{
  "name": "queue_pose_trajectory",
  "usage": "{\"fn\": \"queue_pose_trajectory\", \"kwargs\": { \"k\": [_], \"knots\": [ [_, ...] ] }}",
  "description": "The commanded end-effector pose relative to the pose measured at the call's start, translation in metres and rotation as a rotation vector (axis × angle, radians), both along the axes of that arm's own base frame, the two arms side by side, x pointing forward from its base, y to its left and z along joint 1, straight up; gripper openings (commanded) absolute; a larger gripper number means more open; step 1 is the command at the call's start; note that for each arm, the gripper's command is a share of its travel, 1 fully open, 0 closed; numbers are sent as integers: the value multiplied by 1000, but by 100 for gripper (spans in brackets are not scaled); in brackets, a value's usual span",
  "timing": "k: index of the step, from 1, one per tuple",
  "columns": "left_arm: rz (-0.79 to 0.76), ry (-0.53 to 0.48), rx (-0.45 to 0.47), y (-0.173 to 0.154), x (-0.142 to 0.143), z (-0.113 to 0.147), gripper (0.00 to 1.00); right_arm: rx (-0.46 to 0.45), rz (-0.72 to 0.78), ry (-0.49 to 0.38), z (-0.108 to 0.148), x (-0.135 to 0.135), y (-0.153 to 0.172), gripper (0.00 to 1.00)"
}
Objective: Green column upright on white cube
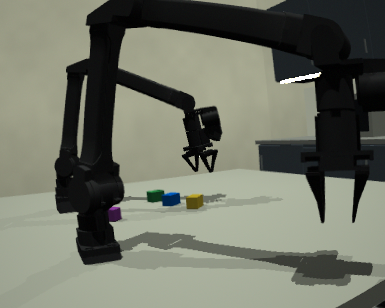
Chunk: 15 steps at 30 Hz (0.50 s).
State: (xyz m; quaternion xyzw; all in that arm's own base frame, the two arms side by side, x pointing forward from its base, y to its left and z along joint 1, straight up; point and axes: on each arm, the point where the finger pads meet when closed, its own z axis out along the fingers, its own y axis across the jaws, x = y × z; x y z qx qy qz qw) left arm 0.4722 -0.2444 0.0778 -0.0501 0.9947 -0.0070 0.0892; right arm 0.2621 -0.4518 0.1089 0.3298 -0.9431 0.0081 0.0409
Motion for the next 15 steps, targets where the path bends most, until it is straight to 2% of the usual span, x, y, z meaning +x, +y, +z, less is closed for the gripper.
{"fn": "queue_pose_trajectory", "kwargs": {
  "k": [1, 5, 7, 15],
  "knots": [
    [121, -78, -30, 13, -23, 19, 100, -10, 0, -6, 5, 1, -2, 46],
    [272, -142, 11, 61, -80, 12, 100, -10, 0, -6, 5, 1, -2, 46],
    [272, -142, 11, 61, -80, 12, 100, -10, 0, -6, 5, 1, -2, 46],
    [577, -265, 124, 169, -204, -6, 100, -10, 0, -6, 5, 1, -2, 46]
  ]
}}
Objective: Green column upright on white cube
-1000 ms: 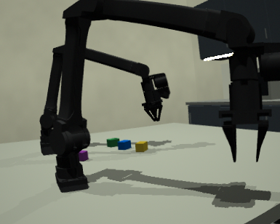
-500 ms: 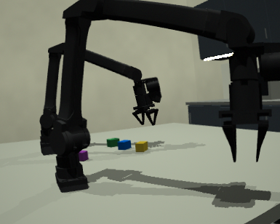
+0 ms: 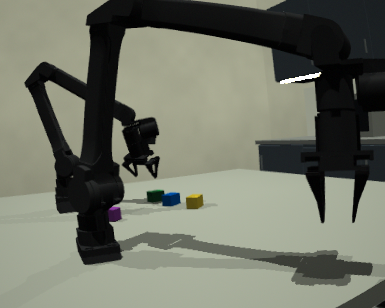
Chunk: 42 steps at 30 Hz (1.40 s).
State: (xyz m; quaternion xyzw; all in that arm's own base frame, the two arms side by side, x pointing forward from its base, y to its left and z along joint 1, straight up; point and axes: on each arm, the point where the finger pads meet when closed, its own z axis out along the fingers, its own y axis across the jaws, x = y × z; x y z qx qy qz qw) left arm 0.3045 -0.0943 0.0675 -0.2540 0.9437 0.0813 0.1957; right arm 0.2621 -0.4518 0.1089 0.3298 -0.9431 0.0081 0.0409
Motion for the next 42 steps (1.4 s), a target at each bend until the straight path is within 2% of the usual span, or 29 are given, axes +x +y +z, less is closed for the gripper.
{"fn": "queue_pose_trajectory", "kwargs": {
  "k": [1, 7, 9, 10, 12, 16, 18, 30, 33, 36, 39, 40, 42],
  "knots": [
    [162, -83, -16, 29, -47, 3, 100, -10, 0, -6, 5, 1, -2, 46],
    [278, -147, 44, 77, -100, -5, 100, -10, 0, -6, 5, 1, -2, 46],
    [278, -147, 44, 77, -100, -5, 100, -10, 0, -6, 5, 1, -2, 46],
    [293, -174, 36, 78, -98, 4, 100, -10, 0, -6, 5, 1, -2, 46],
    [321, -165, 65, 94, -116, -7, 100, -10, 0, -6, 5, 1, -2, 46],
    [346, -182, 84, 107, -131, -8, 100, -10, 0, -6, 5, 1, -2, 46],
    [352, -206, 73, 106, -126, 1, 100, -10, 0, -6, 5, 1, -2, 46],
    [336, -185, 95, 108, -129, -2, 100, -10, 0, -6, 5, 1, -2, 46],
    [250, -171, 101, 101, -126, -2, 100, -10, 0, -6, 5, 1, -2, 46],
    [101, -153, 90, 88, -124, -2, 100, -10, 0, -6, 5, 1, -2, 46],
    [-69, -104, 76, 74, -133, -16, 100, -10, 0, -6, 5, 1, -2, 46],
    [-117, -118, 56, 64, -128, -6, 100, -10, 0, -6, 5, 1, -2, 46],
    [-170, -112, 50, 59, -128, -6, 100, -10, 0, -6, 5, 1, -2, 46]
  ]
}}
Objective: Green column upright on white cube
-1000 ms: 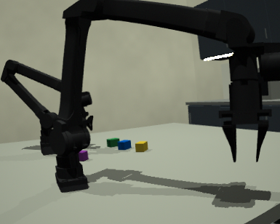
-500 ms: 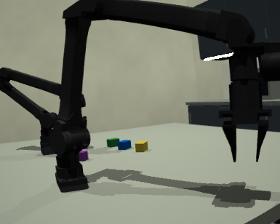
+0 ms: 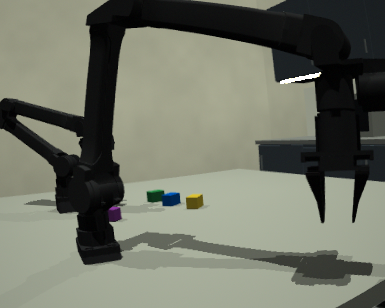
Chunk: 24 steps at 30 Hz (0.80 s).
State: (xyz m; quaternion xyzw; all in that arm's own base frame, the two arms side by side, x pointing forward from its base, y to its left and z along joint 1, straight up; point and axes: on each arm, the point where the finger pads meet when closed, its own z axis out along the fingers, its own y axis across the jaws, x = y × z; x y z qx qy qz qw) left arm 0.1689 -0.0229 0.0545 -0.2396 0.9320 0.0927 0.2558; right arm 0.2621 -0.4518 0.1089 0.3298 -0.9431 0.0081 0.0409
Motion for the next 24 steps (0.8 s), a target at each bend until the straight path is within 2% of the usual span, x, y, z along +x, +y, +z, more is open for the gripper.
{"fn": "queue_pose_trajectory", "kwargs": {
  "k": [1, 2, 3, 8, 11, 13, 15, 16, 18, 19, 21, 23, 24],
  "knots": [
    [-143, 2, -2, -13, 7, 7, 100, -10, 0, -6, 5, 1, -2, 46],
    [-185, 9, 1, -15, 7, 6, 100, -10, 0, -6, 5, 1, -2, 46],
    [-269, 40, 11, -20, -2, -5, 100, -10, 0, -6, 5, 1, -2, 46],
    [-522, 36, -28, -53, -4, 4, 100, -10, 0, -6, 5, 1, -2, 46],
    [-674, 62, -23, -64, -16, -8, 100, -10, 0, -6, 5, 1, -2, 46],
    [-778, 38, -37, -79, -16, 4, 100, -10, 0, -6, 5, 1, -2, 46],
    [-875, 38, -38, -88, -22, 3, 100, -10, 0, -6, 5, 1, -2, 46],
    [-923, 56, -31, -88, -28, -8, 100, -10, 0, -6, 5, 1, -2, 46],
    [-923, 56, -31, -88, -28, -8, 100, -10, 0, -6, 5, 1, -2, 46],
    [-961, 29, -36, -96, -25, 5, 100, -10, 0, -6, 5, 1, -2, 46],
    [-1106, 16, -38, -110, -35, 6, 100, -10, 0, -6, 5, 1, -2, 46],
    [-1197, 30, -33, -113, -45, -6, 100, -10, 0, -6, 5, 1, -2, 46],
    [-1244, 12, -38, -119, -47, 0, 100, -10, 0, -6, 5, 1, -2, 46]
  ]
}}
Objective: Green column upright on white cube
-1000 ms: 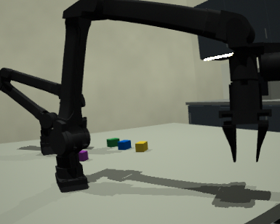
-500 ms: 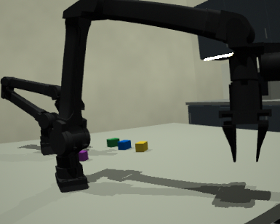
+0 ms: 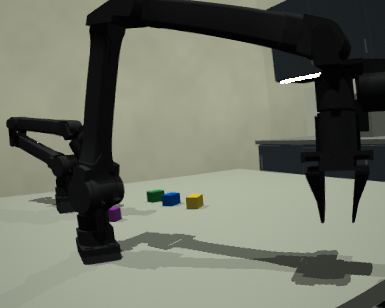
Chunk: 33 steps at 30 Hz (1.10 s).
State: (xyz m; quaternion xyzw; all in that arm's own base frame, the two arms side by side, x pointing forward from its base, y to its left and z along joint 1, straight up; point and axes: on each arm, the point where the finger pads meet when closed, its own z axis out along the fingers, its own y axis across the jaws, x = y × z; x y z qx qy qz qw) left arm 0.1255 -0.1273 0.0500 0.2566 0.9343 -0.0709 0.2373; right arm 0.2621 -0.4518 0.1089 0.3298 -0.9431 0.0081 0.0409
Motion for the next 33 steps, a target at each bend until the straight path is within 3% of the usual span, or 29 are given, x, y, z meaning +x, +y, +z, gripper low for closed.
{"fn": "queue_pose_trajectory", "kwargs": {
  "k": [1, 4, 7, 9, 33],
  "knots": [
    [-236, -64, -21, -22, -5, 13, 100, -10, 0, -6, 5, 1, -2, 46],
    [-388, -73, -17, -28, -20, 2, 100, -10, 0, -6, 5, 1, -2, 46],
    [-538, -118, -61, -46, -30, 18, 100, -10, 0, -6, 5, 1, -2, 46],
    [-591, -120, -73, -49, -37, 15, 100, -10, 0, -6, 5, 1, -2, 46],
    [-594, -117, -95, -52, -37, 19, 100, -10, 0, -6, 5, 1, -2, 46]
  ]
}}
